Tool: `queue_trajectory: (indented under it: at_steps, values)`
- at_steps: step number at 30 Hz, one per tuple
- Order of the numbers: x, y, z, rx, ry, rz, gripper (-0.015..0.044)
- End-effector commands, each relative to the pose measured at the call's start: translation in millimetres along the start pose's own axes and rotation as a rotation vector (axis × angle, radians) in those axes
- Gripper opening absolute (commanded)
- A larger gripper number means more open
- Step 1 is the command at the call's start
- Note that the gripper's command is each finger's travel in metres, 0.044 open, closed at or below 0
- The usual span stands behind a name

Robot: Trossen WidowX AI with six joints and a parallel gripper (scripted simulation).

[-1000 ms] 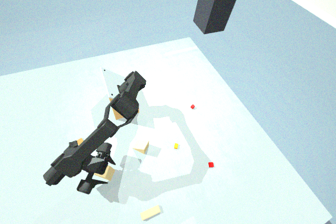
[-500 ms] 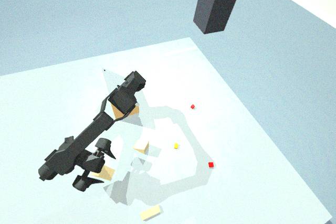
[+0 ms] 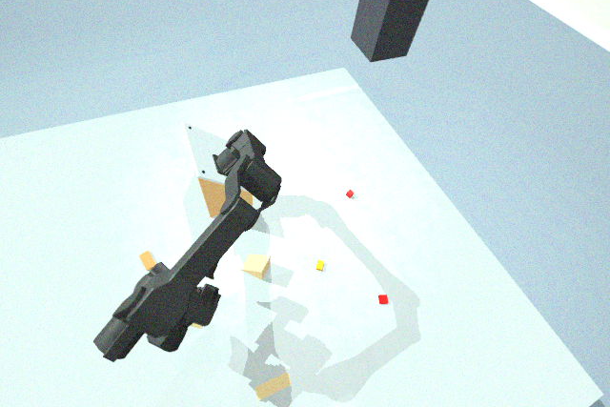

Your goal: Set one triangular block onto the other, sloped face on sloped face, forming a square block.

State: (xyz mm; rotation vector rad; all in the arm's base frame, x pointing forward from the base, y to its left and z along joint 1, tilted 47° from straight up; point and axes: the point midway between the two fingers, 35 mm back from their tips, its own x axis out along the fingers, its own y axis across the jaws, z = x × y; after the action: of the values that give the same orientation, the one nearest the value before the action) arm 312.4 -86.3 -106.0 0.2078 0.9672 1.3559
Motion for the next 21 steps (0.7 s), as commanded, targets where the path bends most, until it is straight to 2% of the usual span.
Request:
queue_trajectory:
  at_steps: [1,5,8,17,21]
  values:
    - [16.3,-0.9,15.3,-0.001,0.402,-0.015,0.0440]
    - [24.0,-9.5,37.4,0.002,0.757,-0.163,0.0440]
    - [23.0,-13.9,49.9,-0.010,0.907,-0.259,0.0440]
    - [23.7,-15.4,51.3,-0.013,0.934,-0.279,0.0440]
    - [45.1,-27.6,22.4,-0.013,0.934,-0.279,0.0440]
